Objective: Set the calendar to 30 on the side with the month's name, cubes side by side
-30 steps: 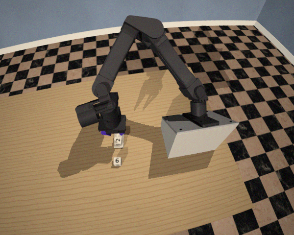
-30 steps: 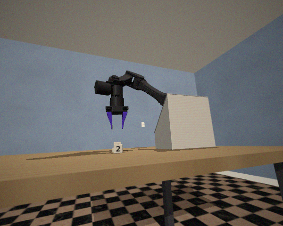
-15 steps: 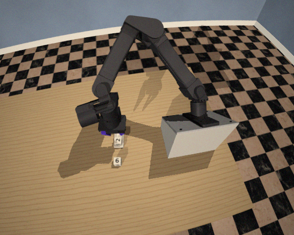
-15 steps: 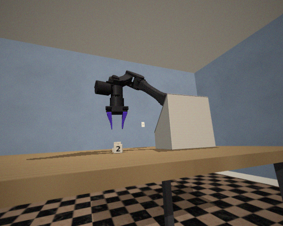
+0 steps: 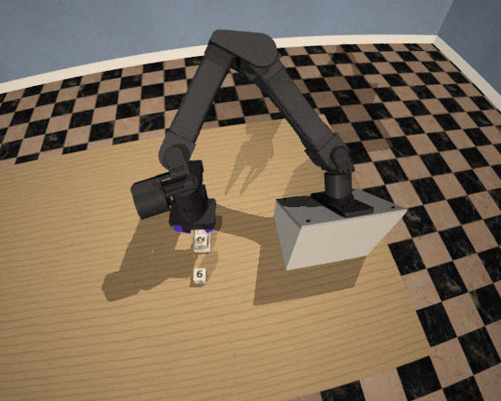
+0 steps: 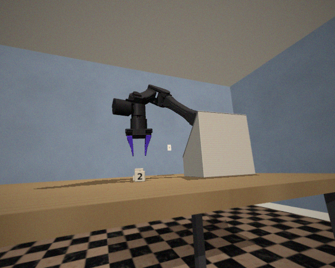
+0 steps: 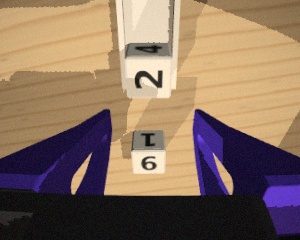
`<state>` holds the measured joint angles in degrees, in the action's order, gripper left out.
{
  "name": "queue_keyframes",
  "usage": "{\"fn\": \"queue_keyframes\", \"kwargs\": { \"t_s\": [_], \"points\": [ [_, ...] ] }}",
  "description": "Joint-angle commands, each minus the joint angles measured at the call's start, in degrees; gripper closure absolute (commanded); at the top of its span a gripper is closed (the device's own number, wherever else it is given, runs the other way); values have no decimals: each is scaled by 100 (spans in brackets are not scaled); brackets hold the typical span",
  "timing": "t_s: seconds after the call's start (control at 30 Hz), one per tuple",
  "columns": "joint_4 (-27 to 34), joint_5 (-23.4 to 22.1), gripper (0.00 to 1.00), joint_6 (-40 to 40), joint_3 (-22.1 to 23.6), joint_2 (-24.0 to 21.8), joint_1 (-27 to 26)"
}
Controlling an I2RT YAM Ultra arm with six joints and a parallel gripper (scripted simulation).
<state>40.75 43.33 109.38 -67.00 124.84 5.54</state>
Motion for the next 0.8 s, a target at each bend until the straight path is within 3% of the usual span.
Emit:
{"fn": "queue_keyframes", "kwargs": {
  "t_s": [0.0,0.77],
  "points": [
    [-117,53,53,-80,5,-12,16],
    [-886,88,53,-528,239,212,-308]
  ]
}}
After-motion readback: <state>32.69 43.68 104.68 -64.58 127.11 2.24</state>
